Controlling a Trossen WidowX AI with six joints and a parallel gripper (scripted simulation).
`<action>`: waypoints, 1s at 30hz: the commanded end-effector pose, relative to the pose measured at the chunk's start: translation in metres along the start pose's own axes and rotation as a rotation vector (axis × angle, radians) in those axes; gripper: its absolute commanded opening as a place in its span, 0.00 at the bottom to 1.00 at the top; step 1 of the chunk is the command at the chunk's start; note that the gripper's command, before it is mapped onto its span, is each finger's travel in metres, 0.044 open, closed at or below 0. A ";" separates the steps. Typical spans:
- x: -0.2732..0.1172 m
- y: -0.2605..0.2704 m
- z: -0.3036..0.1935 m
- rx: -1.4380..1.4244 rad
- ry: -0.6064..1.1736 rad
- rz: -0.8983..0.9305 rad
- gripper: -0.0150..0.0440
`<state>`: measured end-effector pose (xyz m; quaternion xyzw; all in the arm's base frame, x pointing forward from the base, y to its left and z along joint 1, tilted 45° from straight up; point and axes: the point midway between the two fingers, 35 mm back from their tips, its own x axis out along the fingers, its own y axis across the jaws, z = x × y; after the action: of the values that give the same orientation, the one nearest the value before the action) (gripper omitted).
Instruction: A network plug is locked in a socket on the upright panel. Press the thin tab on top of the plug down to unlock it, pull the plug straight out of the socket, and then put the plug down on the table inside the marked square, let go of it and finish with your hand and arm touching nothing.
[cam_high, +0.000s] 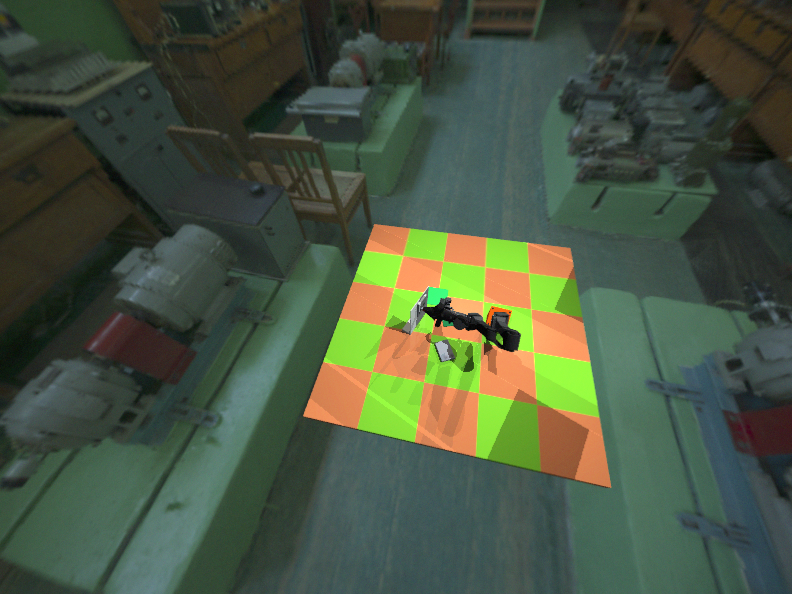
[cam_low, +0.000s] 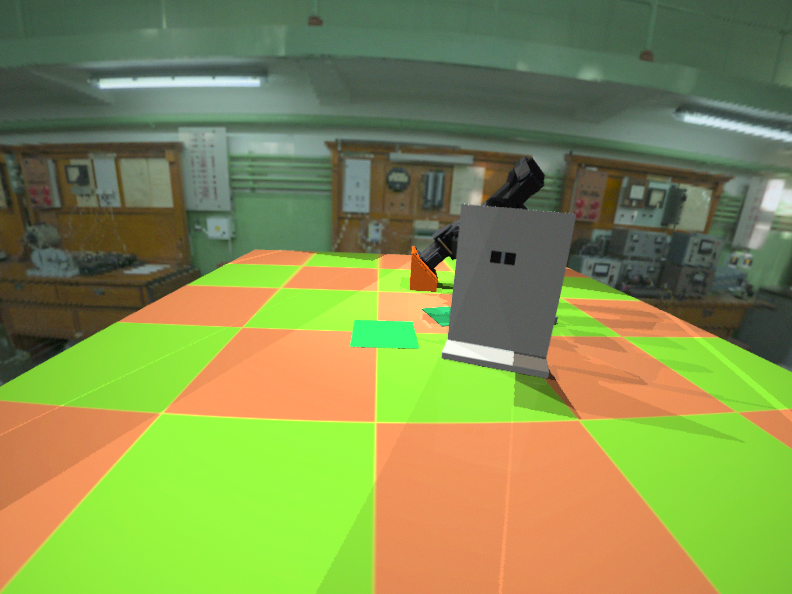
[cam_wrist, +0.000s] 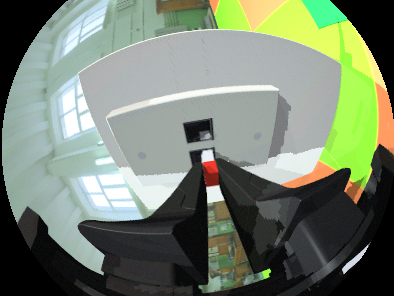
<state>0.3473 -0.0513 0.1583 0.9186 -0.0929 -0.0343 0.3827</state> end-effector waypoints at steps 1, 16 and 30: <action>-0.003 0.000 -0.001 0.001 0.000 -0.001 0.25; -0.009 0.000 -0.003 0.001 0.000 -0.001 0.25; -0.014 0.000 -0.004 0.001 0.000 -0.001 0.25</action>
<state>0.3363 -0.0456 0.1601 0.9188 -0.0906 -0.0349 0.3827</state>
